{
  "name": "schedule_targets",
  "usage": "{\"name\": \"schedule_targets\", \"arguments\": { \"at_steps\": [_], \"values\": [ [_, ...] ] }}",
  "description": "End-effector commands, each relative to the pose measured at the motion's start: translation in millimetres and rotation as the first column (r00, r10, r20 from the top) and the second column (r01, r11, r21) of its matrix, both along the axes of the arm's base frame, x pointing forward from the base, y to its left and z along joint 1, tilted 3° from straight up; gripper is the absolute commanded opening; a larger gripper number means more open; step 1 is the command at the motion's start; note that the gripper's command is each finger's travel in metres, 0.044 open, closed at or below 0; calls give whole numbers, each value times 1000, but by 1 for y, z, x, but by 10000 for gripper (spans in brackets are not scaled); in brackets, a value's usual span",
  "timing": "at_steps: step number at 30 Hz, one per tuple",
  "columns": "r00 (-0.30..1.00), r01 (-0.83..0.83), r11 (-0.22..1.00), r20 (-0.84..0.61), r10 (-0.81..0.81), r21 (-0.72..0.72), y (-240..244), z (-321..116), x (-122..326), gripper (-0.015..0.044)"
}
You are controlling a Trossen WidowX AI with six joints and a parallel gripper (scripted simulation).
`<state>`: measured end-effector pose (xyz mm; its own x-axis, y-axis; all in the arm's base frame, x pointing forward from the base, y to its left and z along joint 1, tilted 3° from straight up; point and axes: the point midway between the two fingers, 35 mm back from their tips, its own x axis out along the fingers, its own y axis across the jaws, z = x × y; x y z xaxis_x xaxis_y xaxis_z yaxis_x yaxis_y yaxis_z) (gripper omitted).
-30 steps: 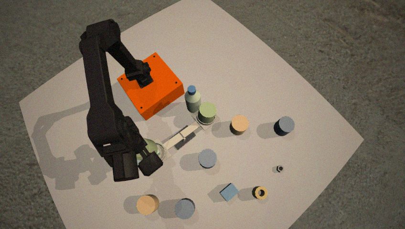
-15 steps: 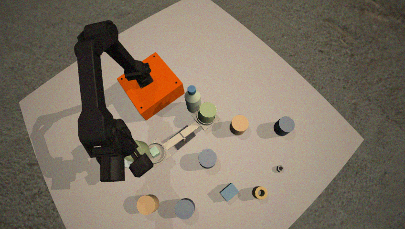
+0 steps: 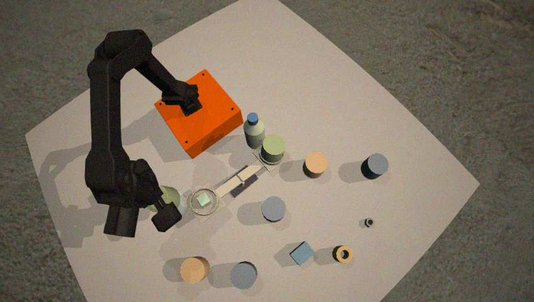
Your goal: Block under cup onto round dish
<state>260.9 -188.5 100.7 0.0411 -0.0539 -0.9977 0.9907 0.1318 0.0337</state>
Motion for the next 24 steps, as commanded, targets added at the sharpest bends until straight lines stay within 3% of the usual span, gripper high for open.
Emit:
{"name": "schedule_targets", "arguments": {
  "at_steps": [1, 24],
  "values": [
    [1000, -3, 1000, 4, 3, 2, -9, -5, -8, 0],
    [1000, -1, 1000, 1, 1, -8, -63, -39, -75, 0]
  ]
}}
